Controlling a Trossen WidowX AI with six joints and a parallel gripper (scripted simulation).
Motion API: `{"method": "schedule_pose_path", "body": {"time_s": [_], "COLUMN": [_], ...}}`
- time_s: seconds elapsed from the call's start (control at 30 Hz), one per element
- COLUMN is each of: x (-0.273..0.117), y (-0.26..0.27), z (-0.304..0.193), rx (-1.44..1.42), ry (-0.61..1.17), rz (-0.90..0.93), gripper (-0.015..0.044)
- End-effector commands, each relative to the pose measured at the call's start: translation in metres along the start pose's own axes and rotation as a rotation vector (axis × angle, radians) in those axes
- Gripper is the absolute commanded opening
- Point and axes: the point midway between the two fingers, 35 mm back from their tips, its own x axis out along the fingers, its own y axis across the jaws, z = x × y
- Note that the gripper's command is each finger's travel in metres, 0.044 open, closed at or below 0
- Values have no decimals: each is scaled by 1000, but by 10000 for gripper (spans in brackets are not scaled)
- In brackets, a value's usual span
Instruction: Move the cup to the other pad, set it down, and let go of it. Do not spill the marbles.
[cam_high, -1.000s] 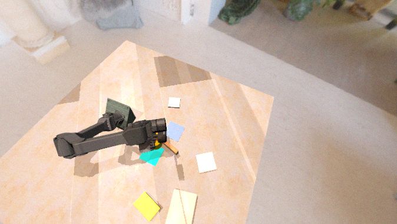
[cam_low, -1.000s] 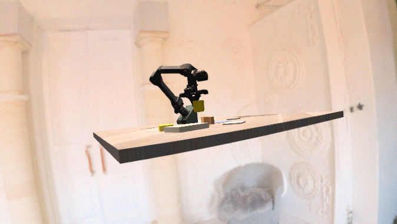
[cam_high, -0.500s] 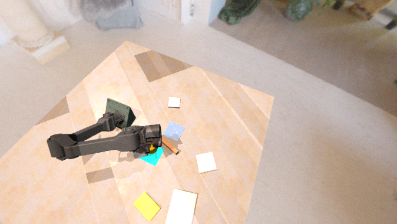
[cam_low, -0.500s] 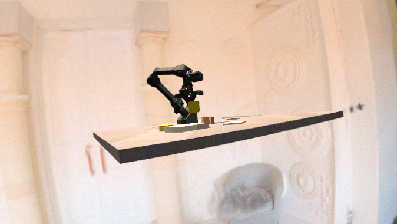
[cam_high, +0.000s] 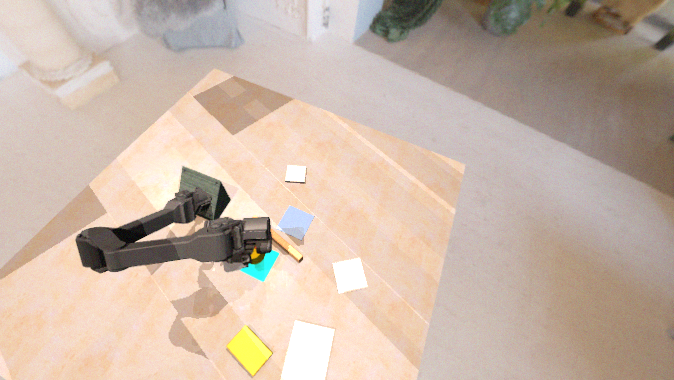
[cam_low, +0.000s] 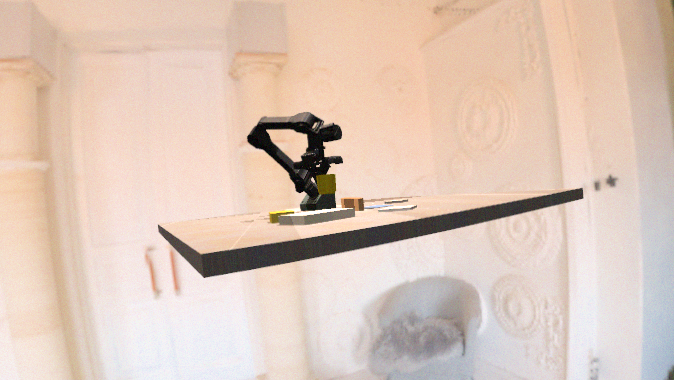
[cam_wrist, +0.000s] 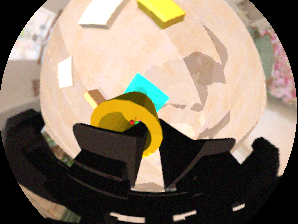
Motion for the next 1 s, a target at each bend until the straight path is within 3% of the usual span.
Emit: {"method": "schedule_pose_path", "body": {"time_s": [0.0,0.97], "x": [7,43], "y": [-1,-2], "z": [0,1], "rx": [-3,-3], "ry": [-2,-3], "rz": [-6,-6], "gripper": [0,0]}}
